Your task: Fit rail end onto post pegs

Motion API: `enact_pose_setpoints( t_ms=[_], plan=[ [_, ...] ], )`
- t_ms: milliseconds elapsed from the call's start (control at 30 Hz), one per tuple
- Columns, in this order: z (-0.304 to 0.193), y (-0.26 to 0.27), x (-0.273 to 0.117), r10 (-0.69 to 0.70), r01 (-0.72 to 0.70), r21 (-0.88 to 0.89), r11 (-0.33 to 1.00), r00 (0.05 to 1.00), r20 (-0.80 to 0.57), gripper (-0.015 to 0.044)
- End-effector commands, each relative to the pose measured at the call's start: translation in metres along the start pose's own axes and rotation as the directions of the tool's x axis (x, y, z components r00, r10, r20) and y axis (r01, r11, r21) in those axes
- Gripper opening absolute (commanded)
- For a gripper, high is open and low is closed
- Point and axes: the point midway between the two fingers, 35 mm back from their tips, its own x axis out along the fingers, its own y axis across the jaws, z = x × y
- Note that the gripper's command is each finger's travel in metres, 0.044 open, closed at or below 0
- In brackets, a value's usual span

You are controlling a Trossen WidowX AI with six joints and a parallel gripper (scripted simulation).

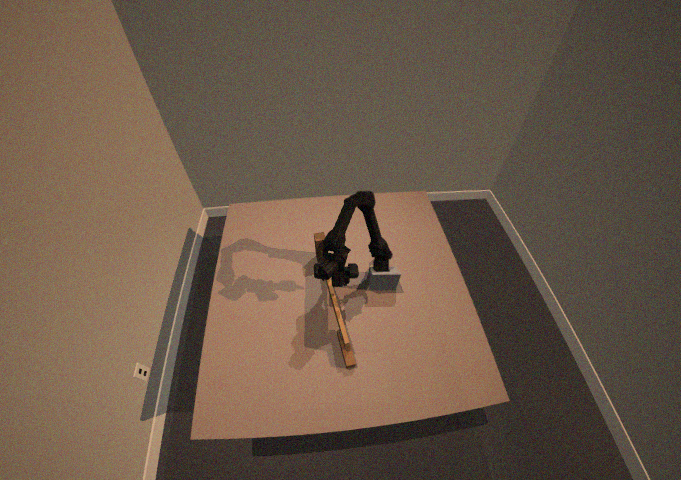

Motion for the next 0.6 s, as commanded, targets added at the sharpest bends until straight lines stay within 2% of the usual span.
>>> enact_pose_setpoints(
  t_ms=[0, 567],
  plan=[
    [-0.051, -0.019, 0.04, 0.11, -0.105, -0.128, 0.986, 0.993, 0.035, 0.044],
    [-0.061, -0.022, 0.058, 0.131, -0.123, -0.155, 0.98, 0.99, 0.045, 0.044]
  ],
)
